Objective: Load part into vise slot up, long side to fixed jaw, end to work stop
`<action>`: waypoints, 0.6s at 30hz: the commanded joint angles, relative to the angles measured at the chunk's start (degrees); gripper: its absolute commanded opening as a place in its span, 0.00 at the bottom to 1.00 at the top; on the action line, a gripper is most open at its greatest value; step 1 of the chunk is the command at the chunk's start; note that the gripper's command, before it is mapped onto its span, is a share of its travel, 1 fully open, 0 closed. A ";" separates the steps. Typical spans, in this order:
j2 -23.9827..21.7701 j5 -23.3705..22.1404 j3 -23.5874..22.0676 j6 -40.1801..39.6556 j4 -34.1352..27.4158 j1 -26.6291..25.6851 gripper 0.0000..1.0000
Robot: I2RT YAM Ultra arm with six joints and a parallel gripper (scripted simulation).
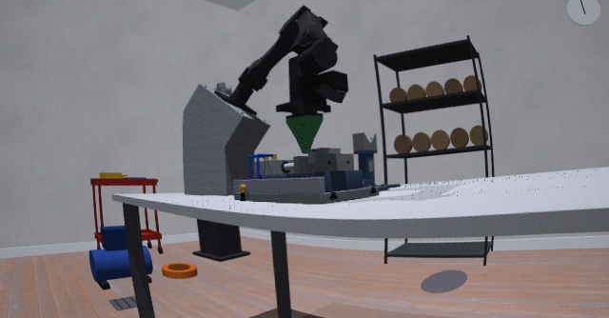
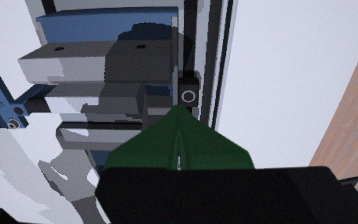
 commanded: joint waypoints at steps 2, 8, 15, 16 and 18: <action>-0.34 -0.36 1.85 -0.53 -0.66 -1.69 0.00; -2.10 -0.50 1.67 -0.73 -1.07 -1.86 0.00; -3.45 -0.74 1.33 -1.38 -2.40 -2.48 0.00; -3.70 -0.79 1.29 -1.51 -2.68 -2.60 0.00; -4.22 -0.91 1.22 -1.79 -3.29 -2.87 0.00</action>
